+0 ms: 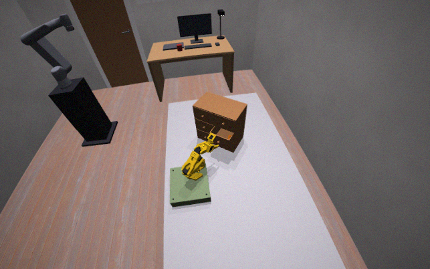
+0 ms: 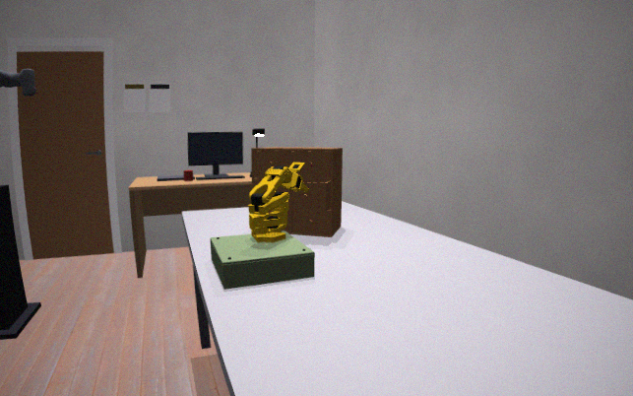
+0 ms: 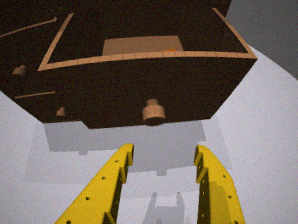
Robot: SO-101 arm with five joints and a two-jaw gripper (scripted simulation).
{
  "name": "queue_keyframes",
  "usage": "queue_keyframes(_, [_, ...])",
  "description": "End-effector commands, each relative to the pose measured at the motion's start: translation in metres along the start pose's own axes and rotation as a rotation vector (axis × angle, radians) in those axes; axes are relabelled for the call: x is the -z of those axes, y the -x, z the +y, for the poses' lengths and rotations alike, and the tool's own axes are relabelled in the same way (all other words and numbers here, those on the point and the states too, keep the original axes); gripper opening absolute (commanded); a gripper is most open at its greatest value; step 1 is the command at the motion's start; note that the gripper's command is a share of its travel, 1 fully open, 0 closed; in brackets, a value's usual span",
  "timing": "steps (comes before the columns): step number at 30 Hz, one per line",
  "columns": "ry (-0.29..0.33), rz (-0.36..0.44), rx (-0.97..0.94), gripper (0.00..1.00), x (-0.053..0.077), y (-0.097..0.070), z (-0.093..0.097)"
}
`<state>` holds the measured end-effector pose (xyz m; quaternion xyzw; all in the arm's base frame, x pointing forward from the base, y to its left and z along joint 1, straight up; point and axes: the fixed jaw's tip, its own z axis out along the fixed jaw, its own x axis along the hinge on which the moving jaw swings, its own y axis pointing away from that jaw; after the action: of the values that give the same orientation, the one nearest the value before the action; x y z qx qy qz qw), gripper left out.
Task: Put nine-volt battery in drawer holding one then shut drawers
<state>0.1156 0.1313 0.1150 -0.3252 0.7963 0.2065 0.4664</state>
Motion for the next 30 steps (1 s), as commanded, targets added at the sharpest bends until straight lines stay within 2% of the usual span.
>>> queue_keyframes(1, [0.008, 0.017, 0.005, 0.21, -0.0029, -0.0043, 0.0015])
queue_keyframes(30, [0.014, 0.028, 0.008, 0.21, -0.0048, -0.0075, 0.0026])
